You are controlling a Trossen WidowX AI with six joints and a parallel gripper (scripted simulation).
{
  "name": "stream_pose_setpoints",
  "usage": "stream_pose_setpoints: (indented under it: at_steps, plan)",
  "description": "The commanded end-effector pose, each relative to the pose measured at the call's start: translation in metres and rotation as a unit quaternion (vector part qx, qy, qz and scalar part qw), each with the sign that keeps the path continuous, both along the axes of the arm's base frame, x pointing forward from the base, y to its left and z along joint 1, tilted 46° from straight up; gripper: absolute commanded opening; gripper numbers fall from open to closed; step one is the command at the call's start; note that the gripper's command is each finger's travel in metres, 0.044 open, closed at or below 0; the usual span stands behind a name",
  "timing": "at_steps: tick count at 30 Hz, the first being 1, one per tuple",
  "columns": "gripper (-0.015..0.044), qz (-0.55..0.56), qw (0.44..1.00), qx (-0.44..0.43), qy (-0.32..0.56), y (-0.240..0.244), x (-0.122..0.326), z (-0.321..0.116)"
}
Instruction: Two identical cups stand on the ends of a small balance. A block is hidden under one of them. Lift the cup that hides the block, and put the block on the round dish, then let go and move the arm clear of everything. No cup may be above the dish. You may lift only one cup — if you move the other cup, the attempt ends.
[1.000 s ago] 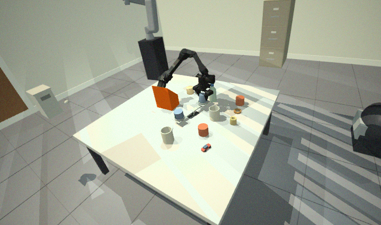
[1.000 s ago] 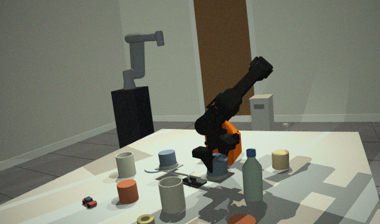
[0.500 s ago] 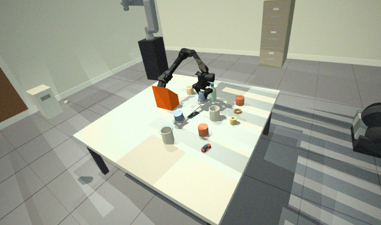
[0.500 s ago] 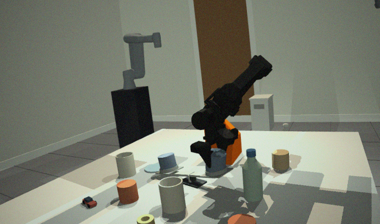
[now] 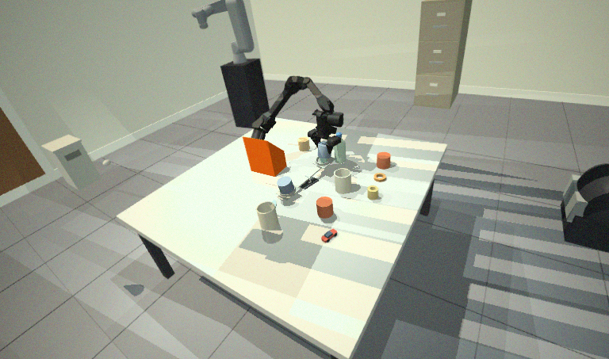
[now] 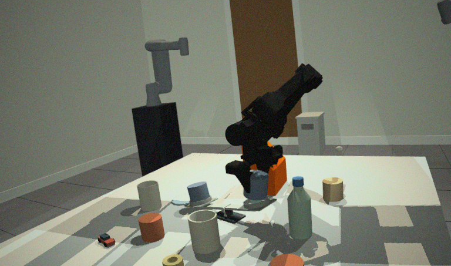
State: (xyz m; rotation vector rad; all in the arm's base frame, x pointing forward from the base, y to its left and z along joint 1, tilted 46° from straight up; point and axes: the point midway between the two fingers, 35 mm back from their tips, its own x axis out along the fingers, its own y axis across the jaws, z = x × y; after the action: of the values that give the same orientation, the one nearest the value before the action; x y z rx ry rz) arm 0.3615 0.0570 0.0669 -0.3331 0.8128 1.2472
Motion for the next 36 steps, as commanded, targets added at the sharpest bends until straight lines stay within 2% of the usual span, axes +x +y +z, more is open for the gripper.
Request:
stream_pose_setpoints:
  at_steps: [1, 36]
  plan:
    - [0.0000, 0.000, 1.000, 0.001, -0.005, -0.004, 0.001, 0.006]
    - [0.0000, 0.000, 1.000, 0.003, -0.001, -0.030, -0.009, 0.033]
